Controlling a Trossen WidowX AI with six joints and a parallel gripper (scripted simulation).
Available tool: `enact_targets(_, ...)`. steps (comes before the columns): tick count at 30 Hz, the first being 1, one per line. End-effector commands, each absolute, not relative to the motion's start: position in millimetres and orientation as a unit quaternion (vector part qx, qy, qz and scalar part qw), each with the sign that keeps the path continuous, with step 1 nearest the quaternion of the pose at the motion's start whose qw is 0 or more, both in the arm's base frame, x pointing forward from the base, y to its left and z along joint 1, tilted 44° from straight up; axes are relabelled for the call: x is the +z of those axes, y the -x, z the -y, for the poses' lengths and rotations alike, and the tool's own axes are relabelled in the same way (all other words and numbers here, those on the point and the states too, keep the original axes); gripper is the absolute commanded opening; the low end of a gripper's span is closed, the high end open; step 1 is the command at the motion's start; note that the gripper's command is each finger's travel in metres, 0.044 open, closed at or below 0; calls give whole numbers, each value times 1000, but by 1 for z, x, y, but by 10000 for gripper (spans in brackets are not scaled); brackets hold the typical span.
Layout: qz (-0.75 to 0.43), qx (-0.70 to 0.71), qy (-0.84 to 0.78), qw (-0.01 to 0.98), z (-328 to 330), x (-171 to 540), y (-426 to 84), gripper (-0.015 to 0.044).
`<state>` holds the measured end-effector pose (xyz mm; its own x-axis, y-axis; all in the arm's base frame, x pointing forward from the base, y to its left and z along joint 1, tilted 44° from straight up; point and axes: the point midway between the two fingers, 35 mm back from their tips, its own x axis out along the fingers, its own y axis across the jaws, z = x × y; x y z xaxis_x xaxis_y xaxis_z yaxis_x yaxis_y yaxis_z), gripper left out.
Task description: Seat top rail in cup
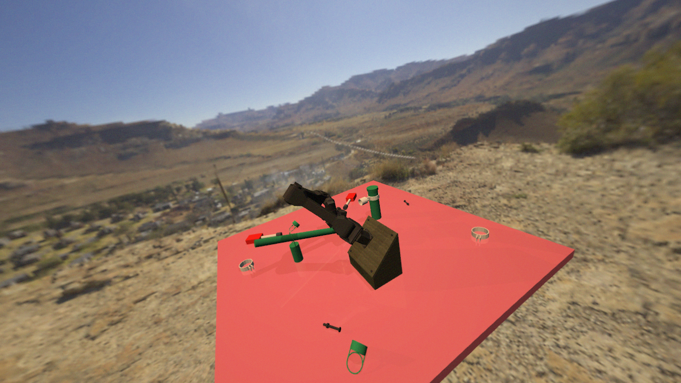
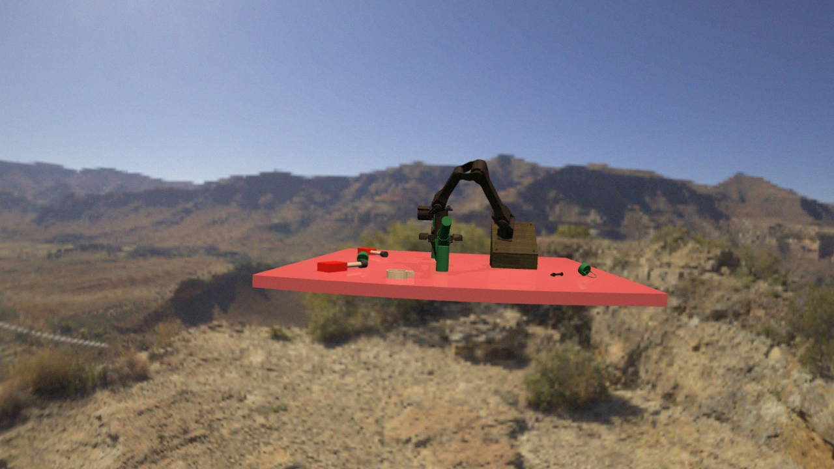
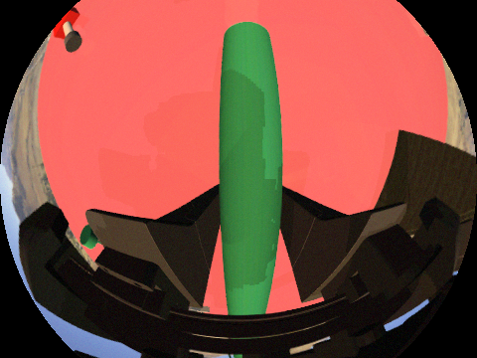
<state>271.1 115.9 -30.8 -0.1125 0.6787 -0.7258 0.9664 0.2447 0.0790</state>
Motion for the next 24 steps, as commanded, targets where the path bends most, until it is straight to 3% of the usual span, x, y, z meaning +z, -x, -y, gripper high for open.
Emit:
enact_targets(1,-714,-214,-577,333,-116,-30,-271,52)
enact_targets(3,-714,-214,-577,333,-114,-28,-272,0)
enact_targets(24,-648,-310,-530,451,-20,0,-293,0)
